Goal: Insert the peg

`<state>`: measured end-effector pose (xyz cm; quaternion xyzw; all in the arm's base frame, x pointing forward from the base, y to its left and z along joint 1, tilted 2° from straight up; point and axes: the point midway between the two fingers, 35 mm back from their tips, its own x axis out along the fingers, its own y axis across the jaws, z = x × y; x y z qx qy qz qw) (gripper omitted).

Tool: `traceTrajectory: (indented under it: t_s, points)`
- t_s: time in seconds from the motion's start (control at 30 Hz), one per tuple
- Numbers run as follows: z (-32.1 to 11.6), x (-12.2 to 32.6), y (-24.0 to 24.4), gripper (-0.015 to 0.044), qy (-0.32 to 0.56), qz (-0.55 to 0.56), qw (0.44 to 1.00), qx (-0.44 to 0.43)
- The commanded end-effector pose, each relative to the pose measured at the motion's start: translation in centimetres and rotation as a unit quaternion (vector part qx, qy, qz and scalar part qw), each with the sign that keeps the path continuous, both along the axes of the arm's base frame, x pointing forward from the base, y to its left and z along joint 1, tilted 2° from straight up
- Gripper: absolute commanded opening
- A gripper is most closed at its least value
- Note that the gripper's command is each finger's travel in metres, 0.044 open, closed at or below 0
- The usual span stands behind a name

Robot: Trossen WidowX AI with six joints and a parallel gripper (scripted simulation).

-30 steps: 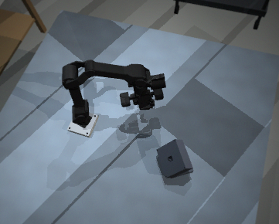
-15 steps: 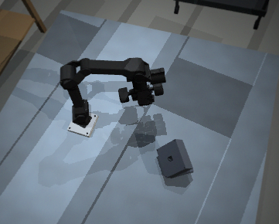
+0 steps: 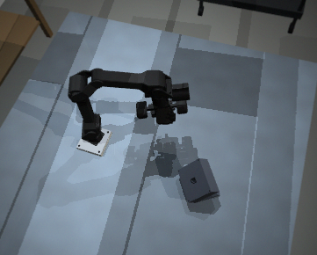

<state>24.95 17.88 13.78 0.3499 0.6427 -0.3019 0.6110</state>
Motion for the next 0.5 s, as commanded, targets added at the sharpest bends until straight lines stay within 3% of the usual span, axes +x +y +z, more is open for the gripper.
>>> traceTrajectory:
  t_s: [0.0,0.47]
  points:
    - [0.0,0.5,-0.2,0.0000,0.002,-0.017,1.000,0.008]
    - [0.2,2.0,-1.1,0.0000,0.006,-0.069,0.997,0.031]
